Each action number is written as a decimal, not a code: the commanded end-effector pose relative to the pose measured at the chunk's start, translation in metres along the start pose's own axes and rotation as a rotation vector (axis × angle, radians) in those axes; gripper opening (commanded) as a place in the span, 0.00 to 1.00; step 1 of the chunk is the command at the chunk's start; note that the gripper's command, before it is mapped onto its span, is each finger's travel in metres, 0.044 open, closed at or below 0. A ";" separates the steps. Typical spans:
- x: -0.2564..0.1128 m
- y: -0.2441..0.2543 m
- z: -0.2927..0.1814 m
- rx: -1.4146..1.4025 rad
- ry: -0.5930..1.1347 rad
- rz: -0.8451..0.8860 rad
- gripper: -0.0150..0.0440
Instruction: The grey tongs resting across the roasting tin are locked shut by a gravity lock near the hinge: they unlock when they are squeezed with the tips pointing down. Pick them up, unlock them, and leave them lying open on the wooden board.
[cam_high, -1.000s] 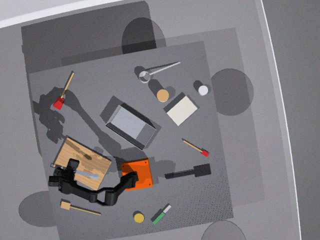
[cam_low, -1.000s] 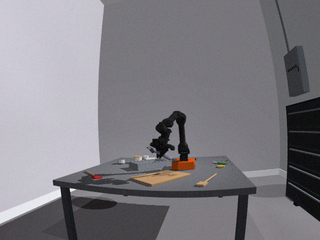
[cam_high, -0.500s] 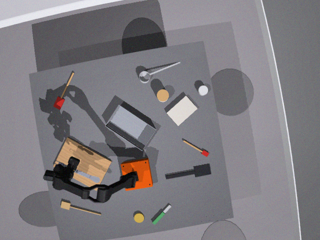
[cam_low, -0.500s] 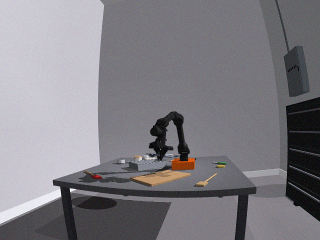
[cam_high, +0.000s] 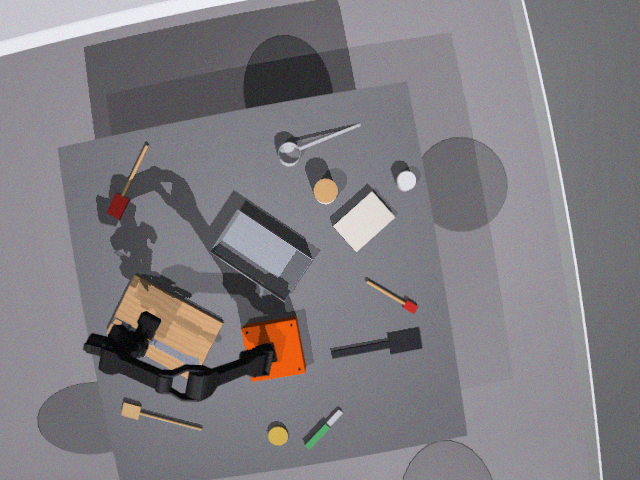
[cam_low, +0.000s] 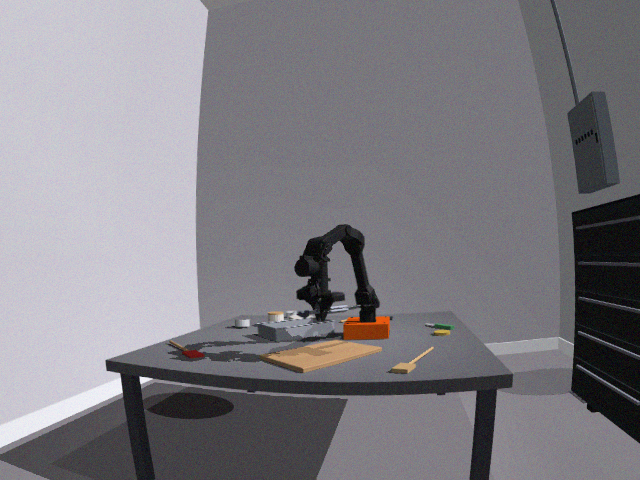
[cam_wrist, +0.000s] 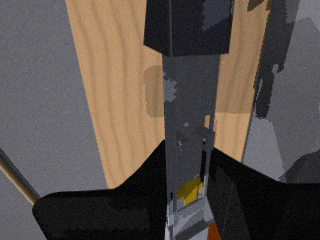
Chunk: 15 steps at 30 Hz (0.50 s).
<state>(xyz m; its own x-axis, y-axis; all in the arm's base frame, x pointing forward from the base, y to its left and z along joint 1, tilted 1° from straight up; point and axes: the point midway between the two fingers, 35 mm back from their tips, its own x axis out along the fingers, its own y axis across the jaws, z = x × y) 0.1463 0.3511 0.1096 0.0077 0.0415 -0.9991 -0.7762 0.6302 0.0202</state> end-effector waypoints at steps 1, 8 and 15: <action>0.000 0.001 0.000 0.005 0.004 0.006 0.00; 0.009 0.001 0.001 0.005 0.004 0.006 0.00; 0.021 0.001 0.002 0.005 0.004 0.006 0.00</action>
<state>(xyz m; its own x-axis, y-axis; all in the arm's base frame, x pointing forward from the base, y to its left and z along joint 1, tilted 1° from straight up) 0.1476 0.3544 0.0958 0.0069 0.0435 -0.9990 -0.7753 0.6312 0.0221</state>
